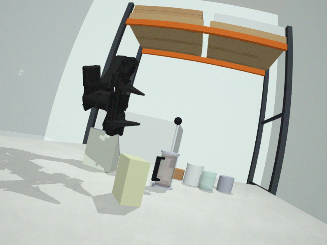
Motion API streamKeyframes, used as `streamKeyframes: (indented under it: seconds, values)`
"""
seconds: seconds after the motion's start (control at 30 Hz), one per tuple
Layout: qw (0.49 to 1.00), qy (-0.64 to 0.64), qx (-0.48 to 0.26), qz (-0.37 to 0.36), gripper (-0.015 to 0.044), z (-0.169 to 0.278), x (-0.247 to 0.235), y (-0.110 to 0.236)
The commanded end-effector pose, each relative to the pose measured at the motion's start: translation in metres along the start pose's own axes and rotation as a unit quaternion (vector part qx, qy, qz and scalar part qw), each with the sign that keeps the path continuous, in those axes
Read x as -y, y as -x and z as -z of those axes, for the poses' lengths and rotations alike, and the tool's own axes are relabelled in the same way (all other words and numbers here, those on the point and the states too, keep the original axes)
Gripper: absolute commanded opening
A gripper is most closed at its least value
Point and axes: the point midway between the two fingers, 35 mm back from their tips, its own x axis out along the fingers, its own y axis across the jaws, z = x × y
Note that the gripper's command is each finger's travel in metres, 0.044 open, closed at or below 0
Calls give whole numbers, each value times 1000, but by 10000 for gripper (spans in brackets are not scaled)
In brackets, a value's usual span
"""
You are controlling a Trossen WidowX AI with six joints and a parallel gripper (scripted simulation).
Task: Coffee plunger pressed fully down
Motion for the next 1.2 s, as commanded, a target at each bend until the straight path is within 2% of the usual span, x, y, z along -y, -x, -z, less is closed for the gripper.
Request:
streamKeyframes:
  seconds: [0.0, 0.17, 0.33, 0.53, 1.03, 1.17]
  values:
    - [1000, -1, -3, -3, 426, 0, 2, -1]
    - [999, -31, -11, -17, 440, -5, 11, -5]
    - [987, -150, -21, -58, 440, -31, 33, -17]
    - [930, -341, -58, -126, 440, -104, 56, -34]
    - [807, -540, -142, -191, 440, -224, 45, -29]
    - [799, -550, -148, -193, 440, -229, 39, -28]
